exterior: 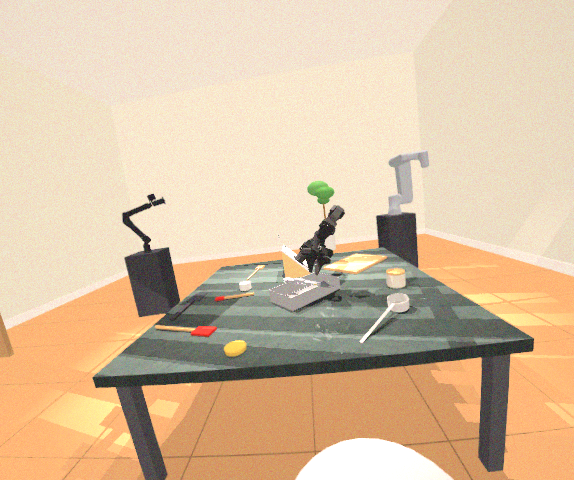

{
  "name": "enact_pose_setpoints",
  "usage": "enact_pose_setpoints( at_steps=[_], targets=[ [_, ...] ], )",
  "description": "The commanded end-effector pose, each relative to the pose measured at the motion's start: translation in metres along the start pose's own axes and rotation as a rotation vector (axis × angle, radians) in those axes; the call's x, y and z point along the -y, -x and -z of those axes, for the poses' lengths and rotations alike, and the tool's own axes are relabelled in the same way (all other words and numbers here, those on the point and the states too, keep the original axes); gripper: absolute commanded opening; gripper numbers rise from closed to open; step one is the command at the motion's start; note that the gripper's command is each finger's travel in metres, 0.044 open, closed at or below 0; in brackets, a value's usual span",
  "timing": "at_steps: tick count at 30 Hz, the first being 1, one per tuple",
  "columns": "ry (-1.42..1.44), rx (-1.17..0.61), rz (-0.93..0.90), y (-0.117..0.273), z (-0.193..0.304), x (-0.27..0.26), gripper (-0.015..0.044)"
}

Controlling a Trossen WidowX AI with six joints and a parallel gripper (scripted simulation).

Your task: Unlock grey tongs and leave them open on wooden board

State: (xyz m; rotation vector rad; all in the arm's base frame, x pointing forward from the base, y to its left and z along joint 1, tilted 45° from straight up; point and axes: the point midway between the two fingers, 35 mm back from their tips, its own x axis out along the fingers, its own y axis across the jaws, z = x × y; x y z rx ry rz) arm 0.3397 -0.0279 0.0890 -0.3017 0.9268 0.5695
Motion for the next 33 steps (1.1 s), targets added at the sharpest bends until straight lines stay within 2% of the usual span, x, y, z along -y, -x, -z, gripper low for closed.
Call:
enact_pose_setpoints(
  at_steps=[1,33],
  targets=[
    [-0.008,0.000,-0.004,-0.004,0.005,0.006,0.0260],
    [-0.007,0.001,-0.004,-0.045,0.004,0.009,0.0260]
  ],
)
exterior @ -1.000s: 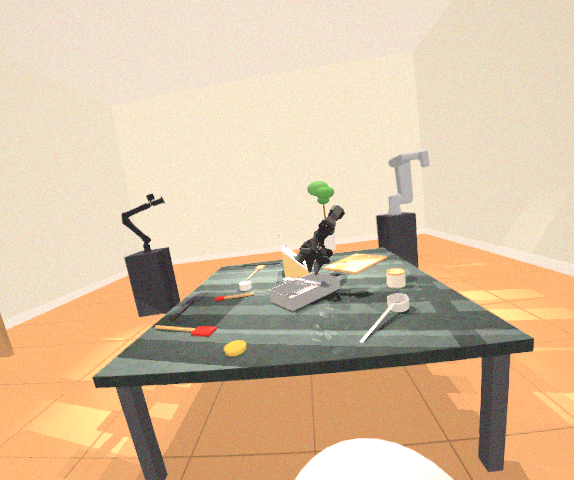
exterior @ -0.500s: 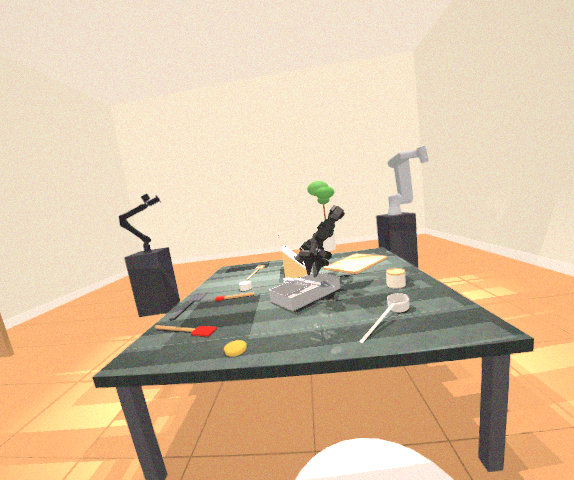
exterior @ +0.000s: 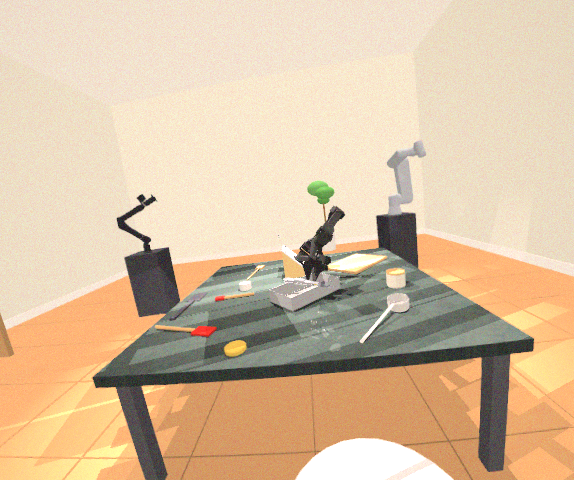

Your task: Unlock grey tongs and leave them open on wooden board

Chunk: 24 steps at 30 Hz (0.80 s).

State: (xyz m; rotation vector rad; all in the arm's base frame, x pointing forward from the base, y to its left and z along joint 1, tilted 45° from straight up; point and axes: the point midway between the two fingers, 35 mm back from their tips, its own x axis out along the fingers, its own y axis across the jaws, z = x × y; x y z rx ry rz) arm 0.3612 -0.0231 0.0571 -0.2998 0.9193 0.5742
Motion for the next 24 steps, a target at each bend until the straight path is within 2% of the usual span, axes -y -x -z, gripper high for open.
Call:
enact_pose_setpoints(
  at_steps=[1,24],
  targets=[
    [-0.009,-0.007,-0.001,-0.009,0.002,0.000,0.0260],
    [-0.010,-0.005,-0.001,-0.046,0.004,-0.002,0.0260]
  ],
)
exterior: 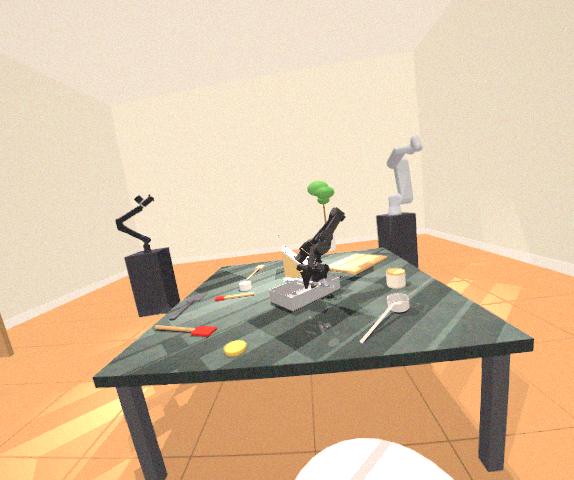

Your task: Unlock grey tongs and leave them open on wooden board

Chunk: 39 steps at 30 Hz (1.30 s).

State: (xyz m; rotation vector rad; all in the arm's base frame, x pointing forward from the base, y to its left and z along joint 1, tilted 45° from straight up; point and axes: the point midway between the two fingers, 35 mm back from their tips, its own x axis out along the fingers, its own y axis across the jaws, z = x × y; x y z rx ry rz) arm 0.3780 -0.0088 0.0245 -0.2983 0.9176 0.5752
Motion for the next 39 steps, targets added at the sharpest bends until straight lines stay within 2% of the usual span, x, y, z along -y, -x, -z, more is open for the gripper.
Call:
enact_pose_setpoints(
  at_steps=[1,2,9,17,24,30,39],
  targets=[
    [-0.009,-0.007,0.000,-0.007,0.003,0.000,0.0260],
    [-0.009,-0.007,0.000,-0.007,0.003,0.000,0.0260],
    [0.000,-0.001,-0.001,-0.002,0.000,0.000,0.0076],
    [0.000,-0.001,-0.001,-0.002,0.000,0.000,0.0023],
    [-0.001,-0.003,-0.001,0.004,0.000,0.005,-0.0150],
    [-0.007,-0.010,0.002,0.061,0.000,0.037,-0.0150],
    [-0.008,-0.010,0.002,0.064,0.001,0.038,-0.0150]
  ],
)
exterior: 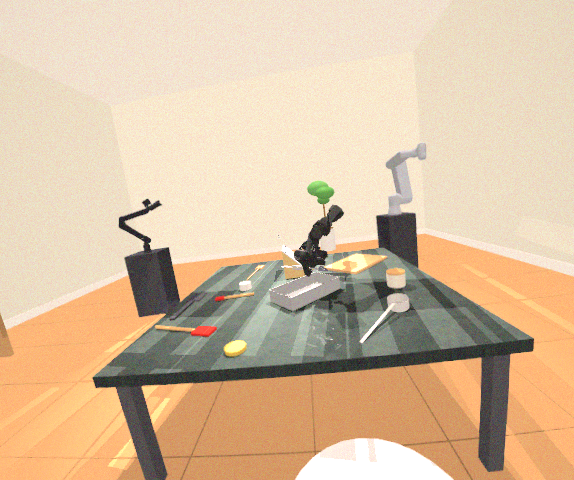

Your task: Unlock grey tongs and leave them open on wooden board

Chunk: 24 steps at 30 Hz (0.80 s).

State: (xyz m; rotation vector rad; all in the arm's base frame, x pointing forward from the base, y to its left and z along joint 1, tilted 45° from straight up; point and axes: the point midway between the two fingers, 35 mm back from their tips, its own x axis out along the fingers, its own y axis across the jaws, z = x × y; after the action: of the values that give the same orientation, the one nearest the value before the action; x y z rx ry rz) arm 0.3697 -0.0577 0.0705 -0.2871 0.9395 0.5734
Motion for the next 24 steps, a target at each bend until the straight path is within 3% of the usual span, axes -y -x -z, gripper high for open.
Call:
enact_pose_setpoints(
  at_steps=[1,9,24],
  targets=[
    [0.007,0.007,0.010,0.0059,-0.0014,0.0033,-0.0150],
    [0.011,0.000,-0.018,0.0050,-0.0007,0.0026,-0.0150],
    [0.029,-0.032,-0.267,0.0023,0.0026,-0.0039,-0.0150]
  ],
)
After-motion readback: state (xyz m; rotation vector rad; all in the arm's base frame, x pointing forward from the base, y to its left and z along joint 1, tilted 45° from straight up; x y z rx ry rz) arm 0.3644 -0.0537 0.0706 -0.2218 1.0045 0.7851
